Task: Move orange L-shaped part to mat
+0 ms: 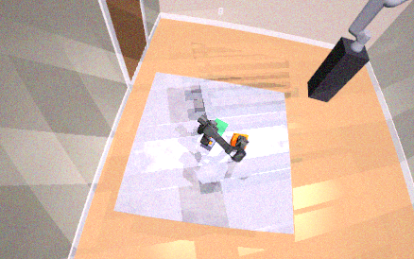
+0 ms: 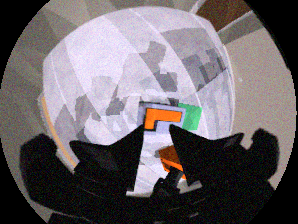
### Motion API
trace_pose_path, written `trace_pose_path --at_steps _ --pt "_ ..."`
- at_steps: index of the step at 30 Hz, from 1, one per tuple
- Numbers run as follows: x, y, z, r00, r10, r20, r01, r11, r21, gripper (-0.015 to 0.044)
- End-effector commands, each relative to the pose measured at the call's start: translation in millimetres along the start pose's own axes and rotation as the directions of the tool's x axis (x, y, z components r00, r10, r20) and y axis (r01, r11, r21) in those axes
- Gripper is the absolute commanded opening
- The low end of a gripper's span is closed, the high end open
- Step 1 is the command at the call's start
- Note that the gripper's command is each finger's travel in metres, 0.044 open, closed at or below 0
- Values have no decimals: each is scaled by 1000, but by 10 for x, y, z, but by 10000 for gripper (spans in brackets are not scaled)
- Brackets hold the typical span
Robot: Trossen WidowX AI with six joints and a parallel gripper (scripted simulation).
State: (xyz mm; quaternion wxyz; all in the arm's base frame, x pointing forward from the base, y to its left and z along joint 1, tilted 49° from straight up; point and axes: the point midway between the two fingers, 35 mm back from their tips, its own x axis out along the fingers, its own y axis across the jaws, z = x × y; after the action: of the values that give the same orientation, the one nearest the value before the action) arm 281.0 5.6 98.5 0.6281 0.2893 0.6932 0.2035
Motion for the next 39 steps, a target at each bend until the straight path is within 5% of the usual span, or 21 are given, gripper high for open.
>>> trace_pose_path --at_steps 1,8,15,39 --pt "119 194 -82 988 115 -106 -99 985 142 180" --pt "187 201 -80 988 114 -105 -98 985 142 180" --pt "826 283 -156 988 117 -105 -102 985 141 180" --pt "1149 324 -192 987 118 -106 -103 985 141 180"
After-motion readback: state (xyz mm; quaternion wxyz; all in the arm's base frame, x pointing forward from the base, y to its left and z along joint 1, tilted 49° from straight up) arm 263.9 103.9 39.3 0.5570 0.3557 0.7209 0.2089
